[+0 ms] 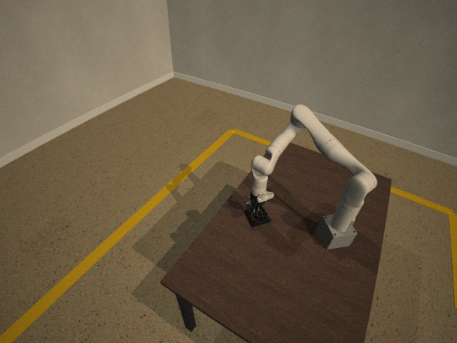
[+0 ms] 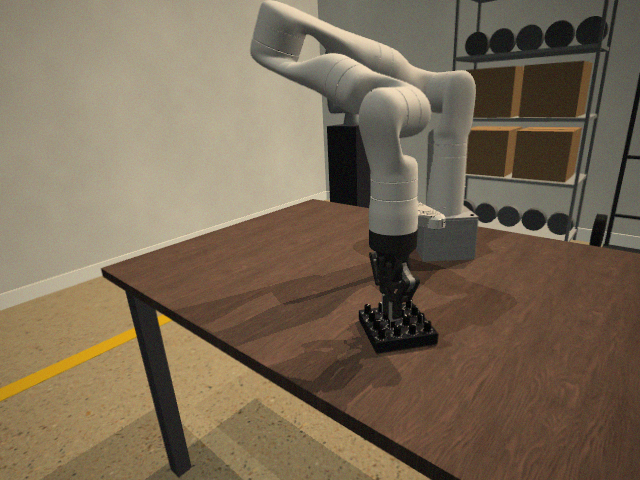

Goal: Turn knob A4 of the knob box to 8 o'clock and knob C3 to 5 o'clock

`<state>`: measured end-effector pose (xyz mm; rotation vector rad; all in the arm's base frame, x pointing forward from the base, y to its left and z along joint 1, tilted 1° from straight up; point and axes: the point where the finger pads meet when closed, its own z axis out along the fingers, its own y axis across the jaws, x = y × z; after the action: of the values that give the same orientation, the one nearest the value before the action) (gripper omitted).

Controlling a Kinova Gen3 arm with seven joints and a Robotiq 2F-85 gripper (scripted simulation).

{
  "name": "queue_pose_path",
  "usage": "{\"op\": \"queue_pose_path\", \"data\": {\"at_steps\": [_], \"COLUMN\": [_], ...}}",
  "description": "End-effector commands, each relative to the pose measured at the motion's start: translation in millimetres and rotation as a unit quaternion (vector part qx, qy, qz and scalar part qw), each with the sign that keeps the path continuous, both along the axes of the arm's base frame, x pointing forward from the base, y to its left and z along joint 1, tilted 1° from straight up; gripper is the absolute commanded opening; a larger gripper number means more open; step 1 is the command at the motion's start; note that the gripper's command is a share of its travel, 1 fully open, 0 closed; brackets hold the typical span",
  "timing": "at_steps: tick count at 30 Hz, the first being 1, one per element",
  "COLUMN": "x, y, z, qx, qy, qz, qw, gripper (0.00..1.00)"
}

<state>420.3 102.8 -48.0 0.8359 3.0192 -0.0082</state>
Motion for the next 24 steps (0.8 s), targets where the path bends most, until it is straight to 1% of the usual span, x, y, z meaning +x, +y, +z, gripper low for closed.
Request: {"op": "queue_pose_path", "data": {"at_steps": [1, 15, 24], "x": [0.1, 0.2, 0.2], "y": [0.3, 0.2, 0.2], "z": [-0.4, -10.4, -12.1], "qx": [0.000, 0.000, 0.000], "qy": [0.000, 0.000, 0.000], "qz": [0.000, 0.000, 0.000], "qw": [1.000, 1.000, 1.000], "gripper": [0.19, 0.19, 0.19]}}
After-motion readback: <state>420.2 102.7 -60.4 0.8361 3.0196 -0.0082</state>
